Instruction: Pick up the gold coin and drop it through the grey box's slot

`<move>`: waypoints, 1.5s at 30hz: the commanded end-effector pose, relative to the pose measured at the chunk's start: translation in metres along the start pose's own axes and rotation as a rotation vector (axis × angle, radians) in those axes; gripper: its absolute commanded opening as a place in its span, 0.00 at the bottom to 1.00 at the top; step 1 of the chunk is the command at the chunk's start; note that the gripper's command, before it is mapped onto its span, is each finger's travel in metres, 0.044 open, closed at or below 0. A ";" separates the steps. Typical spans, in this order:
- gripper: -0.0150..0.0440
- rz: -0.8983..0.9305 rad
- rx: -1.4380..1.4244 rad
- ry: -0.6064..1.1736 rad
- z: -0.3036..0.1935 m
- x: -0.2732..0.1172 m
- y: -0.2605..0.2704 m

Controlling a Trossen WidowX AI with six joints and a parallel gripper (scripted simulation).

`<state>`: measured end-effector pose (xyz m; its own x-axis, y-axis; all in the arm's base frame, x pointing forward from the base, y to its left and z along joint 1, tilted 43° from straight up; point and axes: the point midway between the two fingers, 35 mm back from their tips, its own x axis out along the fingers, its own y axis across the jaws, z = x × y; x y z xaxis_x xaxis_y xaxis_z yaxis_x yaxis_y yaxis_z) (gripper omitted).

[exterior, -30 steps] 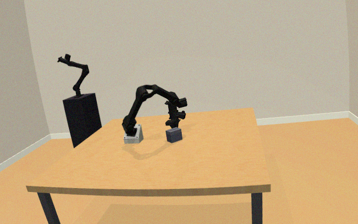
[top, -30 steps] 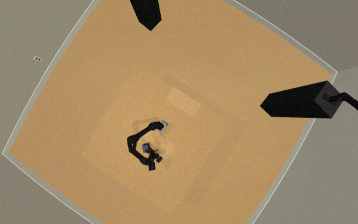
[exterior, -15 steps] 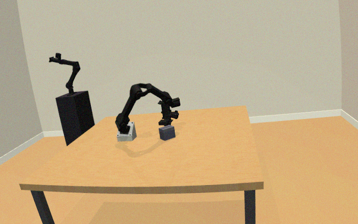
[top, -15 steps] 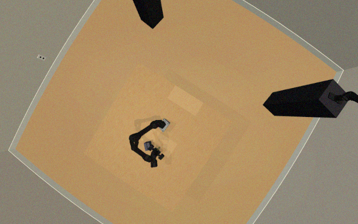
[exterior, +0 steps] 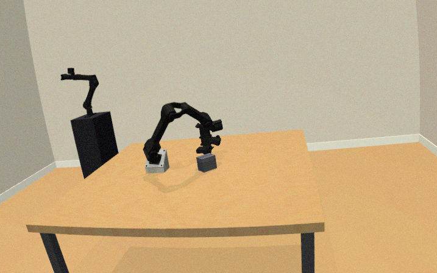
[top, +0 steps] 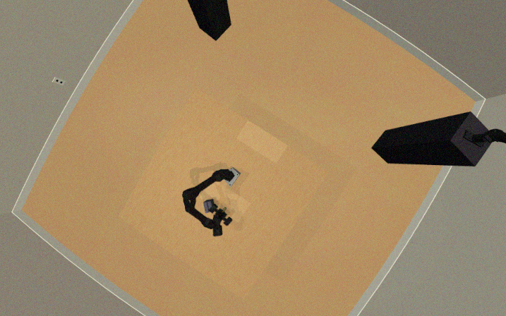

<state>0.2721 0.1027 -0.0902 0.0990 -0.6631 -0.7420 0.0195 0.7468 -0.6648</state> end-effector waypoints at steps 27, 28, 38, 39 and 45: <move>0.25 0.007 0.000 -0.007 0.003 -0.069 0.003; 0.25 0.007 -0.001 -0.006 0.003 -0.071 0.003; 0.25 -0.002 -0.006 0.004 0.000 -0.093 0.001; 0.25 -0.002 -0.006 0.004 0.000 -0.094 0.001; 0.25 -0.002 -0.156 0.004 0.001 -0.094 0.002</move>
<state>0.2627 0.1630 -0.0228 0.0938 -0.6693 -0.7371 -0.0604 0.7351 -0.6752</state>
